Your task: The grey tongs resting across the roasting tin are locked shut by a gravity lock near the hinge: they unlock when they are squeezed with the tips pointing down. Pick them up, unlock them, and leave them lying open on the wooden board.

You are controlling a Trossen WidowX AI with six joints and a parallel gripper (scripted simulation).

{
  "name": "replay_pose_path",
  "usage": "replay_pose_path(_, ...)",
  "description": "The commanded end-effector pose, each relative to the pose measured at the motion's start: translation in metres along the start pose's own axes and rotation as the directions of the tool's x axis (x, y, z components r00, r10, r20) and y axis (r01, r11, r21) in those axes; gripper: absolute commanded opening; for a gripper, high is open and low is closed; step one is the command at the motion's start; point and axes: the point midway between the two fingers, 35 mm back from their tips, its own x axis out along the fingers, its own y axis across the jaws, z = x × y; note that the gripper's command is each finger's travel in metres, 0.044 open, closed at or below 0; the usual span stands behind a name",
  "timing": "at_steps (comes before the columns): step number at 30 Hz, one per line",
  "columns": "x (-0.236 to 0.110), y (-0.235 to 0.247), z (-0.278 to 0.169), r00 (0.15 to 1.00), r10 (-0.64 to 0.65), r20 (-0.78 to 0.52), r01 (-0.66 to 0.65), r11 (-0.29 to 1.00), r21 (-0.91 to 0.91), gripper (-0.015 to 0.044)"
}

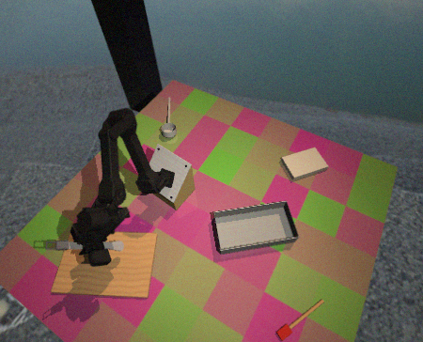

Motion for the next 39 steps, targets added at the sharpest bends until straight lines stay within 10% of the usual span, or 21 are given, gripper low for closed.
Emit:
replay_pose_path(1, -0.0019, -0.0023, -0.0002, 1.0, -0.007, 0.011, 0.007, 1.0, 0.006, -0.015)
replay_pose_path(39, 0.0042, 0.0026, 0.0013, 1.0, 0.006, -0.022, -0.006, 1.0, -0.03, -0.015)
